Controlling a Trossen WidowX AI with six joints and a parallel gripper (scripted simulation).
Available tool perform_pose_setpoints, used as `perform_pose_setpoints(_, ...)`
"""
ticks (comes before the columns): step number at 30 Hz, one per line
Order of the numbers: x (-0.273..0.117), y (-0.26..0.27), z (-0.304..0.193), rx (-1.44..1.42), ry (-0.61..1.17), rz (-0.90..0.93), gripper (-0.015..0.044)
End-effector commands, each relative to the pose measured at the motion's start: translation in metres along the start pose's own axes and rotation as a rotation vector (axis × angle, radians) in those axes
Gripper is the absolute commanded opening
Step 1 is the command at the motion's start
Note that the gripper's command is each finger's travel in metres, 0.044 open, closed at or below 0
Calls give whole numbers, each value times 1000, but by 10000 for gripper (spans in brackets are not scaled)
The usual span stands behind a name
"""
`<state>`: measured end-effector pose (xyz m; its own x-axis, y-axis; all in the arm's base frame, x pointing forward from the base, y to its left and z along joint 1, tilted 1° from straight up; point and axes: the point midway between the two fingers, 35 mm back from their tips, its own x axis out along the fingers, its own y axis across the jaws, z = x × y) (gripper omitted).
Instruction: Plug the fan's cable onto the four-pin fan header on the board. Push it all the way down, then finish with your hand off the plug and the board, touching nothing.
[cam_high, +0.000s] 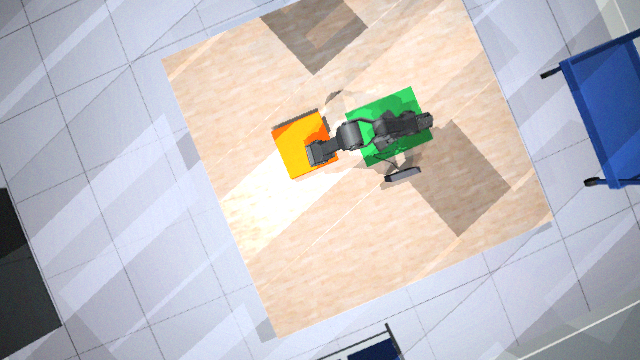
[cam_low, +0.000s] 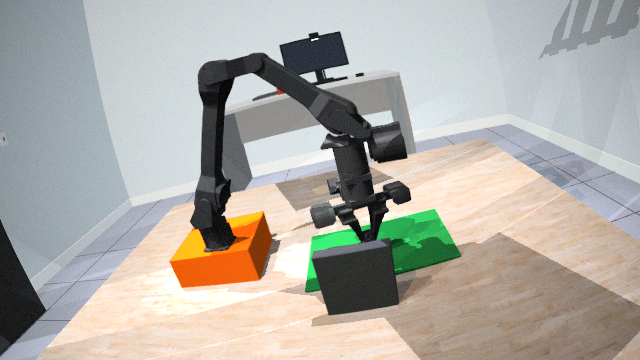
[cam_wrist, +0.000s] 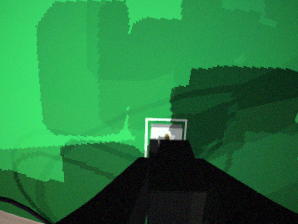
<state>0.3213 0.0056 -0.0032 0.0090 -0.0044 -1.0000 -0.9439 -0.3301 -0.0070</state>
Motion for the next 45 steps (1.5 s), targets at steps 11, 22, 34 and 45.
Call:
perform_pose_setpoints(11, 9, 0, 0, 2, 0, 0, 0)
perform_pose_setpoints(22, 16, 0, 0, 2, 0, 0, 0)
perform_pose_setpoints(34, 14, 0, 0, 0, 2, -1, 210)
perform_pose_setpoints(45, -40, 0, 0, 2, 1, 0, 260)
